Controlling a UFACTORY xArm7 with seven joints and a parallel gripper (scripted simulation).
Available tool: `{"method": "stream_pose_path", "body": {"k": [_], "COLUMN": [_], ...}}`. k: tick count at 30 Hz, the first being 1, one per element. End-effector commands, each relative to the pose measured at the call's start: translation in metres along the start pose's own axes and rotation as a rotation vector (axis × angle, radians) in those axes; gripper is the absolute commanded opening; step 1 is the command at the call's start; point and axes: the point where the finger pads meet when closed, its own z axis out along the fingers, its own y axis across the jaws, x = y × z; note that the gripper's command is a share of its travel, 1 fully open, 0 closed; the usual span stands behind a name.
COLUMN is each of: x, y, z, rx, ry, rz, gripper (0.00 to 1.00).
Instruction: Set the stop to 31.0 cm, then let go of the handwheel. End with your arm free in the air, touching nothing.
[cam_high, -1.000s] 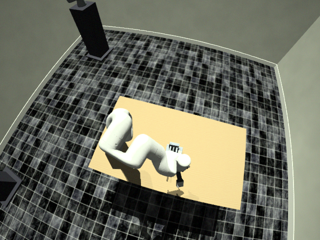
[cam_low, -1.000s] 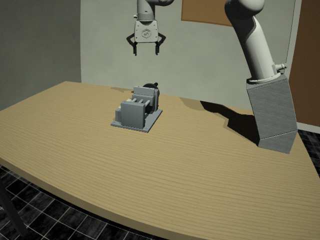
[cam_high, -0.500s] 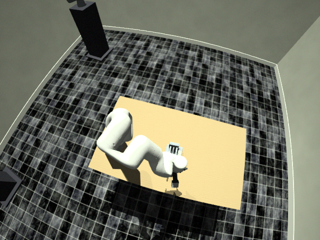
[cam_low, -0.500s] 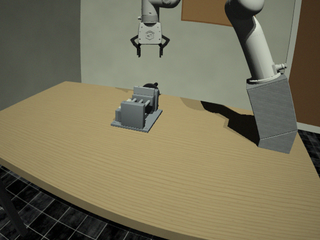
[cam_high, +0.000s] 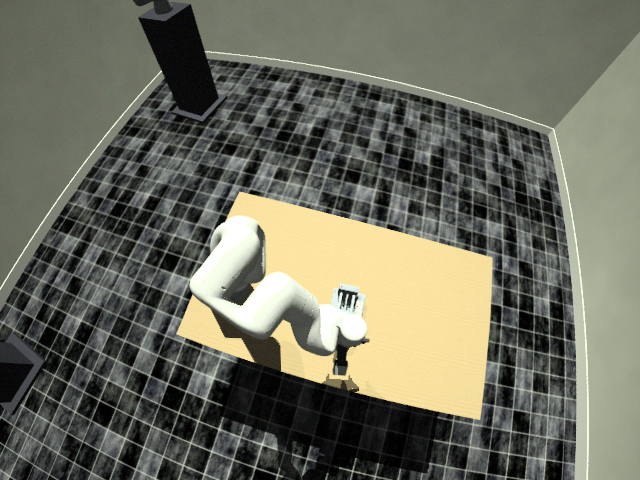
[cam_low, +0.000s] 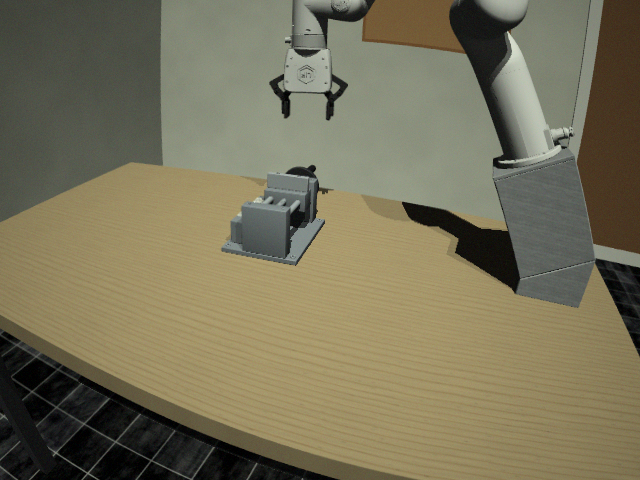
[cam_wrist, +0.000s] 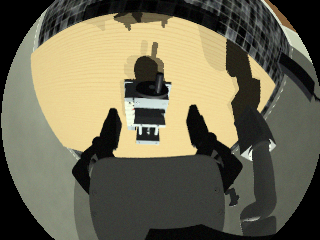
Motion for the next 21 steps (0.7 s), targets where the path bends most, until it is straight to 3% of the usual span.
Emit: {"method": "stream_pose_path", "body": {"k": [1, 21], "x": [0.000, -0.003], "y": [-0.001, 0.012], "z": [-0.001, 0.006], "rx": [0.007, 0.012], "ry": [-0.001, -0.034], "rz": [0.009, 0.107], "gripper": [1.00, 1.00]}}
